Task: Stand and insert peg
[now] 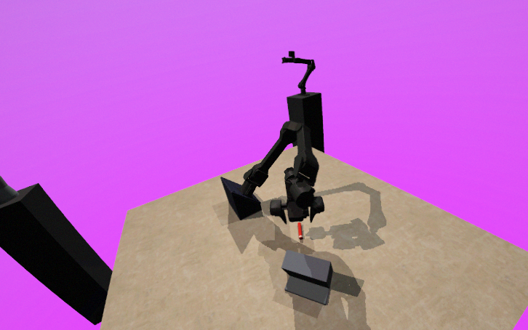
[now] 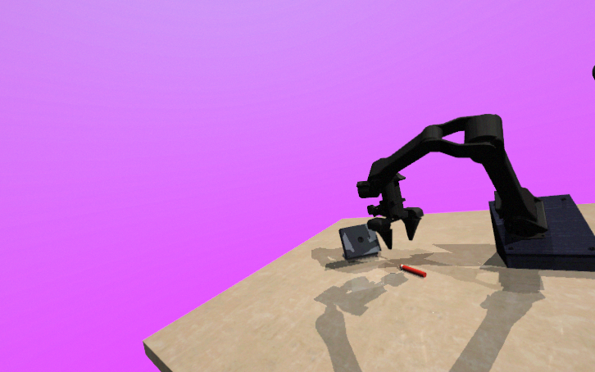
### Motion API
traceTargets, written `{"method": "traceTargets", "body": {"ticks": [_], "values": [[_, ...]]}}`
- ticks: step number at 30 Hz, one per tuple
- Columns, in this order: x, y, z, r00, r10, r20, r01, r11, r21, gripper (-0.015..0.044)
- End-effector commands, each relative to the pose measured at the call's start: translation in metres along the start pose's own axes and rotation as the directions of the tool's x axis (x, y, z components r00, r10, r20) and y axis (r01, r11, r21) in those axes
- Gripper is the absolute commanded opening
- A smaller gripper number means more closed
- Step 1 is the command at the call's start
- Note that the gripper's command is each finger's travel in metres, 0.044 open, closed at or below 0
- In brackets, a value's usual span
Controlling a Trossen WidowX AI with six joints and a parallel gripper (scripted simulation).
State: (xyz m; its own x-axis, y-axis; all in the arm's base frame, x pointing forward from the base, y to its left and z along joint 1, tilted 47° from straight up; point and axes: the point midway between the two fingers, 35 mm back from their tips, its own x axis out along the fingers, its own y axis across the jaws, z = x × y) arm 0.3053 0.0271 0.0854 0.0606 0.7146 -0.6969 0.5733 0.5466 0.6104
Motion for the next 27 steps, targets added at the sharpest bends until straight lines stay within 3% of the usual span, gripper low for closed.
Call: {"method": "traceTargets", "body": {"ticks": [1, 27], "values": [[0.003, 0.002, 0.001, 1.0, 0.008, -0.004, -0.008, 1.0, -0.016, 0.044], [0.045, 0.003, 0.003, 1.0, 0.007, -0.002, -0.007, 1.0, -0.017, 0.044]]}}
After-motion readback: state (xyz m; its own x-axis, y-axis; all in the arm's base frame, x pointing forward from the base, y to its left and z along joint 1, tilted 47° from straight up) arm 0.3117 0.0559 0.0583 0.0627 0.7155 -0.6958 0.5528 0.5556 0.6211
